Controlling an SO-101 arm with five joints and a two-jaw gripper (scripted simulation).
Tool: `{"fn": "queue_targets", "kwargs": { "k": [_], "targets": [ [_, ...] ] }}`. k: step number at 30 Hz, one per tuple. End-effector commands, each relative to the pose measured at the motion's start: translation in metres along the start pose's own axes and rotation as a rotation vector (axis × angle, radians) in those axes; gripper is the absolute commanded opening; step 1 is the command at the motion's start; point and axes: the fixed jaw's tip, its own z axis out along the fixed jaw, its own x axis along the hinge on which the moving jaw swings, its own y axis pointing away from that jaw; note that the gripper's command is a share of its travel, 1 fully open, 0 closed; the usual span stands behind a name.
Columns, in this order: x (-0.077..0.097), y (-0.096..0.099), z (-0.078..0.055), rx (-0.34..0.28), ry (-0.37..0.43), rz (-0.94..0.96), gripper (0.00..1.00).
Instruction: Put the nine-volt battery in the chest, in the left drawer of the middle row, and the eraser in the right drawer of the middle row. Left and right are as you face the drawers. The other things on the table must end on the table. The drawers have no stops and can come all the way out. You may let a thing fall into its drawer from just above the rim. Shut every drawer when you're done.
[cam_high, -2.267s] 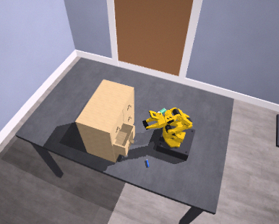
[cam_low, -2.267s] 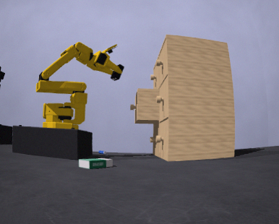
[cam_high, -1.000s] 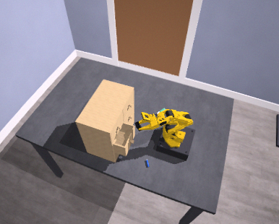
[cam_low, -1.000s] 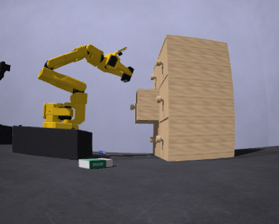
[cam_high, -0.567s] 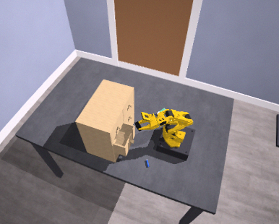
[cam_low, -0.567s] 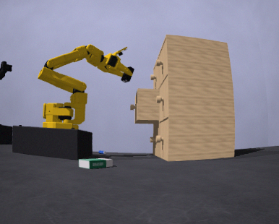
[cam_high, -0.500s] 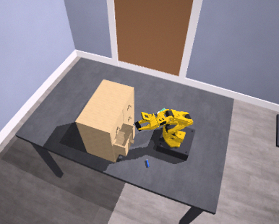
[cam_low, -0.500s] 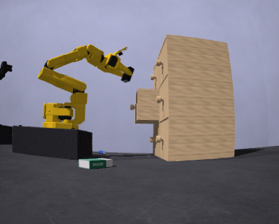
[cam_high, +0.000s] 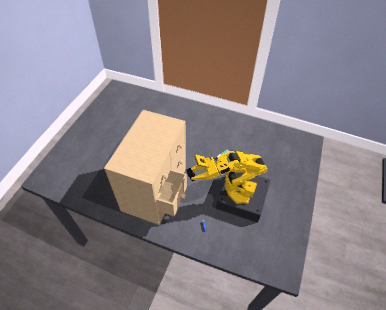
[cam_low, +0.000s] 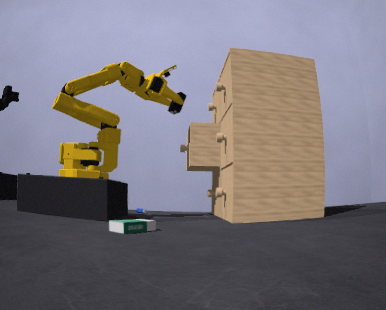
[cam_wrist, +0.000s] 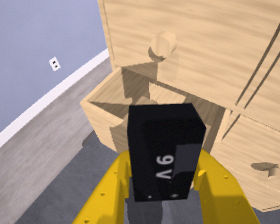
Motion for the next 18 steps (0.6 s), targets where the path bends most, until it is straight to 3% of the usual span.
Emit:
{"fn": "queue_targets", "kwargs": {
  "k": [1,18],
  "targets": [
    [-0.0001,-0.0019,0.0013,0.008,-0.005,-0.004,0.00],
    [0.0001,-0.0004,0.0001,0.001,-0.005,-0.006,0.00]
  ]
}}
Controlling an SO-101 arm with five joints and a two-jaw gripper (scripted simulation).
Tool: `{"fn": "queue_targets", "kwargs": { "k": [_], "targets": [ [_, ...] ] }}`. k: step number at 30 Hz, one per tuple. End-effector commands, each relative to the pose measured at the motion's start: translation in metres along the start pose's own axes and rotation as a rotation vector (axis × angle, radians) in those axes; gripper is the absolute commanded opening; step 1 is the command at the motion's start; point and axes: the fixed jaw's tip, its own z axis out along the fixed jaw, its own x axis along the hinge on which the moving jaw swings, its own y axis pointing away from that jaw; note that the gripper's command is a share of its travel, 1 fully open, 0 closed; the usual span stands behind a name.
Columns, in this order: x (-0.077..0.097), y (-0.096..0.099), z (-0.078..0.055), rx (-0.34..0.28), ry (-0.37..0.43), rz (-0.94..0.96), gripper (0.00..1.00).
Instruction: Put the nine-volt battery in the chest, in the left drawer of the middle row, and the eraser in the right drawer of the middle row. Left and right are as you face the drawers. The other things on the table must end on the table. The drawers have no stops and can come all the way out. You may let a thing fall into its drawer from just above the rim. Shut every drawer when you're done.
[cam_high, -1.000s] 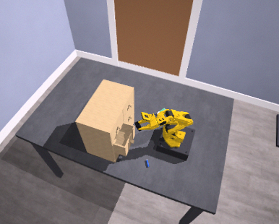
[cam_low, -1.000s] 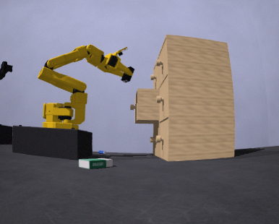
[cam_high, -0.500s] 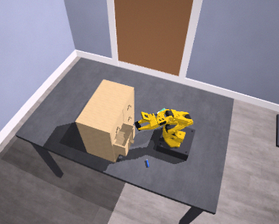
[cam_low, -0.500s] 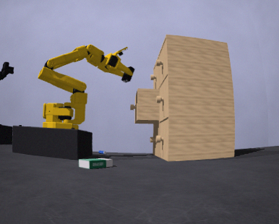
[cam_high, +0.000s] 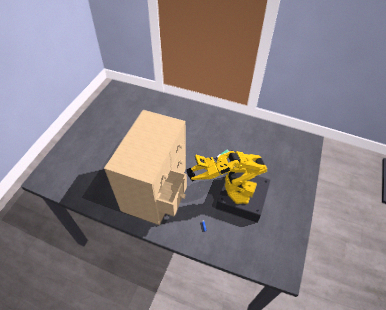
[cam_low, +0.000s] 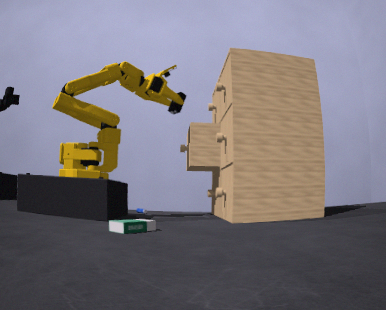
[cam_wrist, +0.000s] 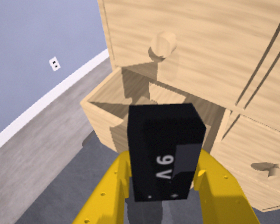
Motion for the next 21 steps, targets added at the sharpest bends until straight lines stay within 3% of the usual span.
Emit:
{"fn": "queue_targets", "kwargs": {
  "k": [1,7,21],
  "targets": [
    [0.000,0.000,0.000,0.001,-0.005,-0.006,0.00],
    [0.000,0.000,0.000,0.000,-0.005,-0.007,0.00],
    [-0.015,-0.004,0.070,0.014,-0.005,-0.004,0.00]
  ]
}}
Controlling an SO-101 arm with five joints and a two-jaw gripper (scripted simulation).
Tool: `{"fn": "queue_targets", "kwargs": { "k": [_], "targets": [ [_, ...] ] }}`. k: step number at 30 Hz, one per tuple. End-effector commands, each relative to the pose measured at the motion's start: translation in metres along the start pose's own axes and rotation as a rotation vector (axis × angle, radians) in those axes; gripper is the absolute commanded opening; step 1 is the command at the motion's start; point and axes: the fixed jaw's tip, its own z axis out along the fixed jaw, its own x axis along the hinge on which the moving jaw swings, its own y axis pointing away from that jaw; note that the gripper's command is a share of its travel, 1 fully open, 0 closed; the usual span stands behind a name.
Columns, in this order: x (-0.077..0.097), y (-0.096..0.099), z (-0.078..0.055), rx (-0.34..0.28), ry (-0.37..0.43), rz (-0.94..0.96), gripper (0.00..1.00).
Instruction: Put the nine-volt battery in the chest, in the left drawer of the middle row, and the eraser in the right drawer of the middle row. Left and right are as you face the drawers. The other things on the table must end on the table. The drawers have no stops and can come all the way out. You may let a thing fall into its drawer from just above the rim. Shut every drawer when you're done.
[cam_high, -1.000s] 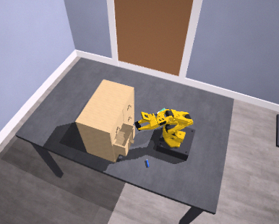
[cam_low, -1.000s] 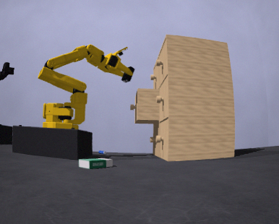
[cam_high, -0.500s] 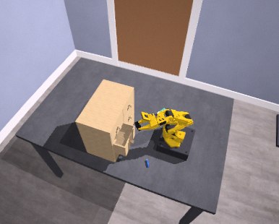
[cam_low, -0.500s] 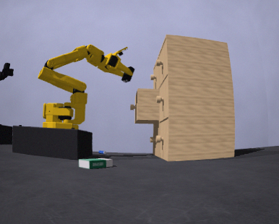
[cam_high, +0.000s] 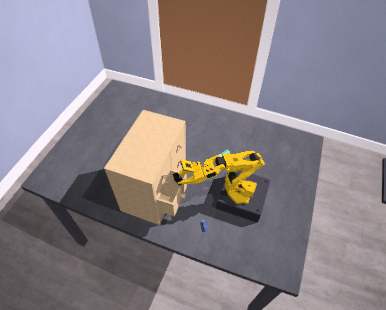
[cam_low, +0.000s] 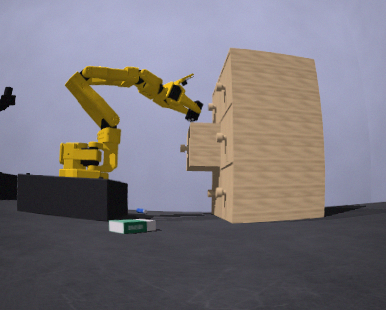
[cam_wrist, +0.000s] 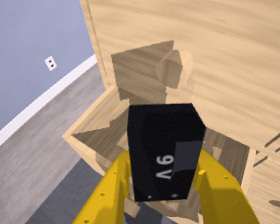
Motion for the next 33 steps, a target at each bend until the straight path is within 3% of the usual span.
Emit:
{"fn": "queue_targets", "kwargs": {
  "k": [1,33],
  "targets": [
    [-0.0092,-0.0029,0.0258,0.010,-0.026,-0.003,0.00],
    [-0.0163,-0.0043,0.0259,0.015,-0.026,-0.001,0.00]
  ]
}}
